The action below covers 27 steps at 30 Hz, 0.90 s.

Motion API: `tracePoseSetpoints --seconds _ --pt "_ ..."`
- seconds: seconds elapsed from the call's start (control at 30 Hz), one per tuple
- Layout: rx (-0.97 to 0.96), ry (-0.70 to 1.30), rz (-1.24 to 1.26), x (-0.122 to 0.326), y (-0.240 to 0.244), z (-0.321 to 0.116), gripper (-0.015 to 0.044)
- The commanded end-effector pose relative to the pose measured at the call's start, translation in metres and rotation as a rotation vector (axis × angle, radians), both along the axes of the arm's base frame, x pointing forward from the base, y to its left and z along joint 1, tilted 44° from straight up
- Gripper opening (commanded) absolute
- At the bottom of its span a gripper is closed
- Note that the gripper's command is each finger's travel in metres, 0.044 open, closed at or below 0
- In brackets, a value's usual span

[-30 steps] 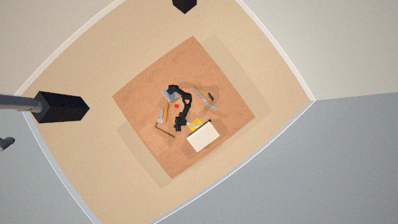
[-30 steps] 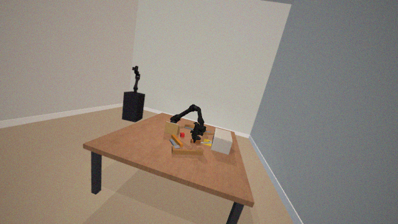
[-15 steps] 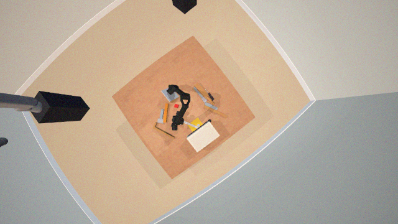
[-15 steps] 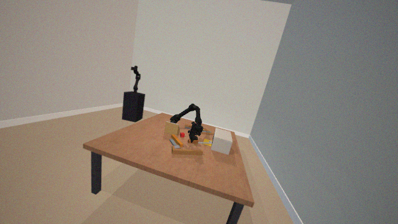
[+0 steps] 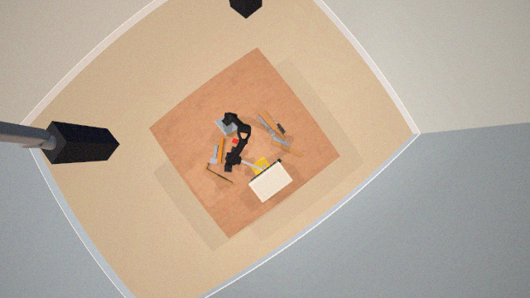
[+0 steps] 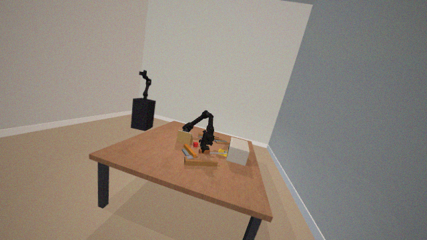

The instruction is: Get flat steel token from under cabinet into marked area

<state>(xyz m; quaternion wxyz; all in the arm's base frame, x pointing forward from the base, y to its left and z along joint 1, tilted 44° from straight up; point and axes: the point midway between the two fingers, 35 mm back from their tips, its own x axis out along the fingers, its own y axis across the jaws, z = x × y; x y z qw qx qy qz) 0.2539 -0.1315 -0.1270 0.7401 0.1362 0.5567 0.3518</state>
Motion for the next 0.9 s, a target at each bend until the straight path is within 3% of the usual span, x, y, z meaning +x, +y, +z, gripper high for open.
tracePoseSetpoints --seconds 0.0,0.87 --pt "0.005 0.001 -0.002 -0.008 -0.001 -0.004 0.0" --pt "0.005 0.007 -0.007 -0.017 -0.015 0.015 0.0"
